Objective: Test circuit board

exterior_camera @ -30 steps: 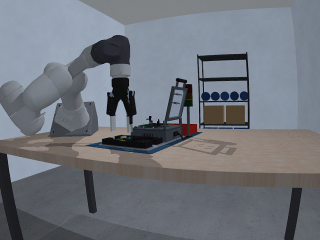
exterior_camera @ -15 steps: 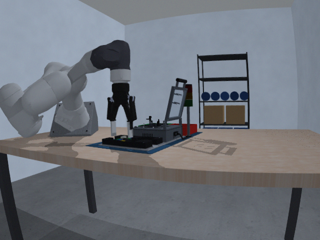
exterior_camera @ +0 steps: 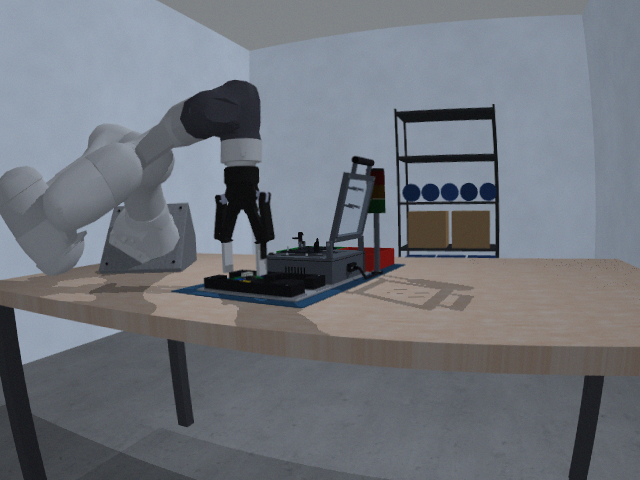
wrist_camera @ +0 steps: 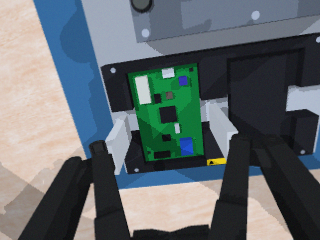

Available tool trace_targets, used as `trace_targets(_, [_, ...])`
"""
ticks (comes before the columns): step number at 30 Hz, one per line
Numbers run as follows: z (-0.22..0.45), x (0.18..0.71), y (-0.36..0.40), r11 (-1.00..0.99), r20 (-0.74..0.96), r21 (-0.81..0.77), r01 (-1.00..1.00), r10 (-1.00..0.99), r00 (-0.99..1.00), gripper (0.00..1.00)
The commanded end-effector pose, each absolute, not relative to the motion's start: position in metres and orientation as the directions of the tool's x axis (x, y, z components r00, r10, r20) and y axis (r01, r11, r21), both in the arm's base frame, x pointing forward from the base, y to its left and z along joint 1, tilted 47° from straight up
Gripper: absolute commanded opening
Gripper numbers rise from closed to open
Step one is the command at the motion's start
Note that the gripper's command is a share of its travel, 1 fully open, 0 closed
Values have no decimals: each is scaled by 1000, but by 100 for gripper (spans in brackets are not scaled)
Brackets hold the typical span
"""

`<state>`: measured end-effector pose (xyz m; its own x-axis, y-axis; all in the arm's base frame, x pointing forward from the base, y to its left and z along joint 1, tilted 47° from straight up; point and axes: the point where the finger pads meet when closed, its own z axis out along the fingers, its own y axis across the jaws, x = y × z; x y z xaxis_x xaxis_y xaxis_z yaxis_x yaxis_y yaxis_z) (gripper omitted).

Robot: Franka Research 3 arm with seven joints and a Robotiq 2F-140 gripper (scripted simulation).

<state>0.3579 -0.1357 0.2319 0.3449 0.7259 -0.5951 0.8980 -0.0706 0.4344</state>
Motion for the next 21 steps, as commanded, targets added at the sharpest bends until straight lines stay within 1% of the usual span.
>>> trace_targets(1, [231, 358, -135, -65, -596, 432, 900, 729, 338, 58])
trace_targets(21, [224, 361, -143, -65, -596, 432, 900, 729, 338, 58])
